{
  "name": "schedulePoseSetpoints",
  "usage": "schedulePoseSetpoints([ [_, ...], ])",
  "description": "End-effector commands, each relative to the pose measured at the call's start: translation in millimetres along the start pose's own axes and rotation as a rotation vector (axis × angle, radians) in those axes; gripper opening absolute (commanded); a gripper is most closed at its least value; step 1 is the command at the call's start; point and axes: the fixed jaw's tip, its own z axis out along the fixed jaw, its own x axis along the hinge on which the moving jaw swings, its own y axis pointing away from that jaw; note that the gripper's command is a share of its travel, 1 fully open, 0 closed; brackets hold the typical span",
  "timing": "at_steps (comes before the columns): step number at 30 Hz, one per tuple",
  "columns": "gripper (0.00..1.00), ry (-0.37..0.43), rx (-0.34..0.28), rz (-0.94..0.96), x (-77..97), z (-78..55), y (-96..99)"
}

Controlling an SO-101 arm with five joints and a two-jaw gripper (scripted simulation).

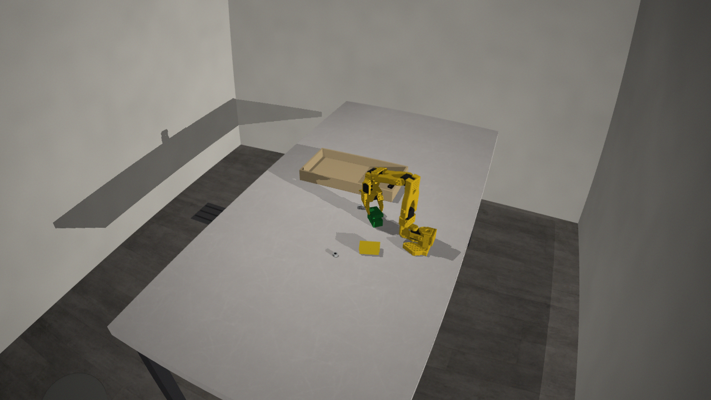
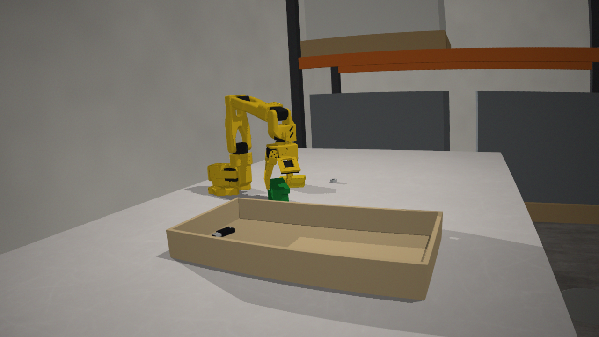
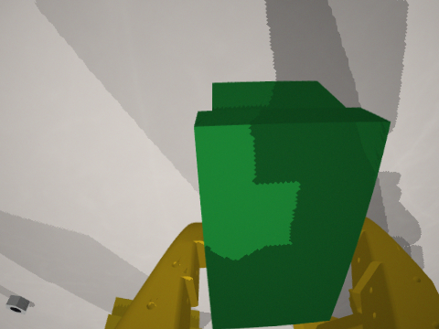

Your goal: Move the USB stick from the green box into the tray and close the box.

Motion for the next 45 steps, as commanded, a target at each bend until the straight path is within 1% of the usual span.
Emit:
schedulePoseSetpoints([
  [1,0.21,-0.018,-0.011,-0.004,-3.0,-1.8,0.1],
  [10,0.21,-0.018,-0.011,-0.004,-2.8,-1.5,0.2],
  [20,0.21,-0.018,-0.011,-0.004,-0.9,2.7,2.1],
  [45,0.21,-0.018,-0.011,-0.004,-0.8,2.8,2.2],
])
